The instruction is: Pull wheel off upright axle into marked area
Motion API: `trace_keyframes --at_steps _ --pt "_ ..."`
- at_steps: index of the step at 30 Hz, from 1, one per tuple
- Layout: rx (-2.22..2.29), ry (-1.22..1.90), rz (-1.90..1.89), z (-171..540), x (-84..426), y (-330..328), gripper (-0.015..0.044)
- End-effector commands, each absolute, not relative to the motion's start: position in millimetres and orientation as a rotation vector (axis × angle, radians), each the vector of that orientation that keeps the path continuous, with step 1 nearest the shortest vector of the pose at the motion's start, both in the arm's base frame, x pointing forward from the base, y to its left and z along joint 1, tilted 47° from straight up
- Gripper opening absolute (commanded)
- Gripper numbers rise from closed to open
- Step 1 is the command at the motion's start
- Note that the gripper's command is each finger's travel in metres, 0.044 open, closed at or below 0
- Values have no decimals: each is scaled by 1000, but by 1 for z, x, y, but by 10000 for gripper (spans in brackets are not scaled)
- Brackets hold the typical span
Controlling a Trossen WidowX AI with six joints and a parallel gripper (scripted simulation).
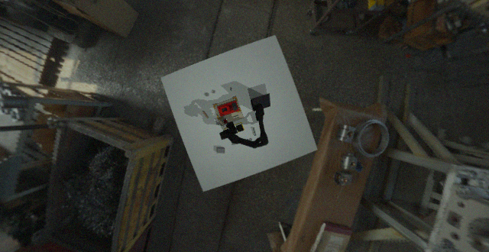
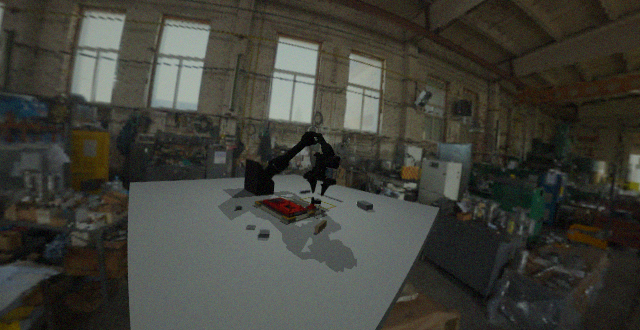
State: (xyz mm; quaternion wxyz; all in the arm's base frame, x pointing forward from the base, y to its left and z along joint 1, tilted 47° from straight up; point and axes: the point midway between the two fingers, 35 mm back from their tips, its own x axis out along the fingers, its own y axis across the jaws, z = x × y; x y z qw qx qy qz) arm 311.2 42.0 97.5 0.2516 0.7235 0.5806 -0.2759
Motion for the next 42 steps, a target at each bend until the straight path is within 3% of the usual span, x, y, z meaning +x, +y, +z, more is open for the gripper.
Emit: trace_keyframes --at_steps 1,3,9,15,42 --pt "1975 1568 -727 116 308 29 300" --pt "1975 1568 -727 116 308 29 300" --pt "1968 1557 -751 110 264 1 440" --pt "1973 1570 -735 113 217 -14 440" --pt "1973 1570 -735 113 217 -14 440"
